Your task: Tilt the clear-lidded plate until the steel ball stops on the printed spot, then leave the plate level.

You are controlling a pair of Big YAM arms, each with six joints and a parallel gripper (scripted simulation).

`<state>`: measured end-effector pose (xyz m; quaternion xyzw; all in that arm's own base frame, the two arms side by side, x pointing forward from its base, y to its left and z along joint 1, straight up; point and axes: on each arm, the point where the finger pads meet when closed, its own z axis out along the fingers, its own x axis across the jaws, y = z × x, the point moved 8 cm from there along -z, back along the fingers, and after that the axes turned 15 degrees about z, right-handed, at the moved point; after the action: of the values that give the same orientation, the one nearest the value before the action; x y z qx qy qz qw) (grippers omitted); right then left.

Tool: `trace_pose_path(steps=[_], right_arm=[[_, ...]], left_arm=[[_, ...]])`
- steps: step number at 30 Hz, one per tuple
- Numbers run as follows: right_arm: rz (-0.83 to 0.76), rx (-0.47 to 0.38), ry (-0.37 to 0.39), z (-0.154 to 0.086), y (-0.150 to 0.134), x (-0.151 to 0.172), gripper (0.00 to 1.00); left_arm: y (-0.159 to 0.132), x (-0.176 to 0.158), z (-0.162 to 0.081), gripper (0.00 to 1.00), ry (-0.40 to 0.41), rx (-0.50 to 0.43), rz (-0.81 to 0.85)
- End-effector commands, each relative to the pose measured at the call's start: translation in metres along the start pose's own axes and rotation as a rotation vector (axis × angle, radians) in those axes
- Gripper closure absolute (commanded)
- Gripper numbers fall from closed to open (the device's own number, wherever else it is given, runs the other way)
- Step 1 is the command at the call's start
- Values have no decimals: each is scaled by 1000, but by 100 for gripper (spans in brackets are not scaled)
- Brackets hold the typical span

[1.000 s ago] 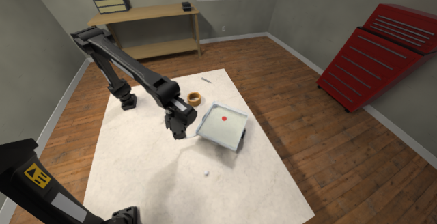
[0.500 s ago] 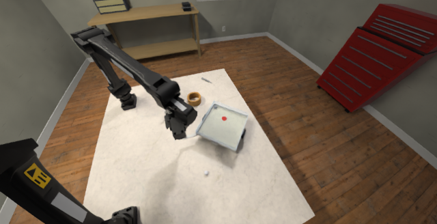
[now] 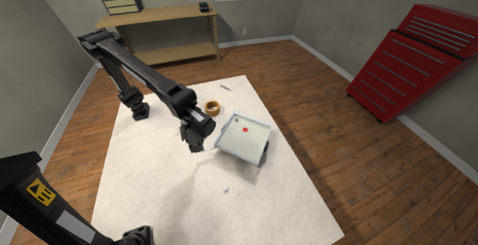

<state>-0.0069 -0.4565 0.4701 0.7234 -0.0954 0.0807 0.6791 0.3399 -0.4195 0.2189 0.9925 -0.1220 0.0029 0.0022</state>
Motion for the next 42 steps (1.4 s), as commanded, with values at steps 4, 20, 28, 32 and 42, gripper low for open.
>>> trace_pose_path(steps=[4, 20, 28, 32, 42], right_arm=[[13, -66, 2, 6, 31, 2, 0], [13, -66, 2, 6, 31, 2, 0], [13, -66, 2, 6, 31, 2, 0], [13, -66, 2, 6, 31, 2, 0], [13, -66, 2, 6, 31, 2, 0]], left_arm=[[-11, 8, -14, 100, 10, -9, 4], [-6, 17, -22, 100, 32, -22, 4], [-1, 20, -14, 100, 22, -15, 4], [2, 20, -13, 100, 26, -19, 4], [18, 15, -10, 100, 38, -29, 18]])
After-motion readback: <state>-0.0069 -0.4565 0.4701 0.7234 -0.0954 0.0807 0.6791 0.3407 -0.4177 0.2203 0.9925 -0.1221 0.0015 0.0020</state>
